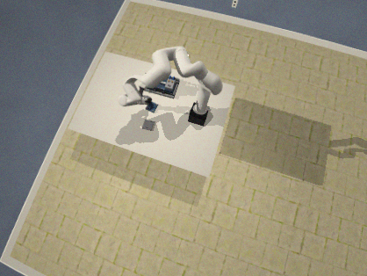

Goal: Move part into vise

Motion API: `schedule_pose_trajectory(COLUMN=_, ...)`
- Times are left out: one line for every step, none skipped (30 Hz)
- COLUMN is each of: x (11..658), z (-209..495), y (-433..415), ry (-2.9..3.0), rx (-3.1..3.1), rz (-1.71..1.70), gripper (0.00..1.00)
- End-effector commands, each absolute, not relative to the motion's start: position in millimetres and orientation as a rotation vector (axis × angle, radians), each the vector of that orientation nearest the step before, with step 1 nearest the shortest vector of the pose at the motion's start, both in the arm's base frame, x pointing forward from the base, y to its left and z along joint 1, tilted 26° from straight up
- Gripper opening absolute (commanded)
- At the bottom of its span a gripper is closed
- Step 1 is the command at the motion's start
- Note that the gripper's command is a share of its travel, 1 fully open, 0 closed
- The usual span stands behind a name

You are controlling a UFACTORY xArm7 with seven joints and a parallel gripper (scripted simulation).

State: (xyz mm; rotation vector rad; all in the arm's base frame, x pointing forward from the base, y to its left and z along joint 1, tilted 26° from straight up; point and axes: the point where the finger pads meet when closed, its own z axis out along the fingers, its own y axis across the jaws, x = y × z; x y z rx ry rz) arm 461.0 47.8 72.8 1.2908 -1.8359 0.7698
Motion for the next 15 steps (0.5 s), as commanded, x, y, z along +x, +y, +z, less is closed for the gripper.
schedule_pose_trajectory(x=462.3, z=74.8, y=48.4, ry=-1.885, rx=1.329, rz=0.743, gripper=0.00)
schedule_pose_trajectory(x=462.2, z=74.9, y=48.3, ry=-1.895, rx=1.337, rz=0.736, gripper=0.00)
schedule_pose_trajectory(x=462.2, z=75.0, y=48.2, ry=-1.904, rx=1.344, rz=0.730, gripper=0.00)
schedule_pose_trajectory(x=462.2, z=75.1, y=48.1, ry=-1.914, rx=1.351, rz=0.723, gripper=0.00)
schedule_pose_trajectory(x=462.1, z=75.2, y=48.1, ry=-1.923, rx=1.358, rz=0.716, gripper=0.00)
schedule_pose_trajectory(x=462.1, z=75.3, y=48.0, ry=-1.932, rx=1.366, rz=0.710, gripper=0.00)
schedule_pose_trajectory(x=462.1, z=75.4, y=47.9, ry=-1.942, rx=1.373, rz=0.703, gripper=0.00)
schedule_pose_trajectory(x=462.0, z=75.5, y=47.8, ry=-1.951, rx=1.380, rz=0.696, gripper=0.00)
schedule_pose_trajectory(x=462.0, z=75.5, y=47.8, ry=-1.951, rx=1.380, rz=0.696, gripper=0.00)
schedule_pose_trajectory(x=462.0, z=75.5, y=47.8, ry=-1.951, rx=1.380, rz=0.696, gripper=0.00)
schedule_pose_trajectory(x=462.0, z=75.6, y=47.7, ry=-1.961, rx=1.388, rz=0.689, gripper=0.00)
schedule_pose_trajectory(x=462.0, z=75.7, y=47.6, ry=-1.971, rx=1.395, rz=0.682, gripper=0.00)
schedule_pose_trajectory(x=461.9, z=75.8, y=47.5, ry=-1.980, rx=1.402, rz=0.675, gripper=0.00)
schedule_pose_trajectory(x=461.9, z=75.9, y=47.5, ry=-1.989, rx=1.410, rz=0.668, gripper=0.00)
schedule_pose_trajectory(x=461.8, z=76.1, y=47.4, ry=-1.999, rx=1.417, rz=0.661, gripper=0.00)
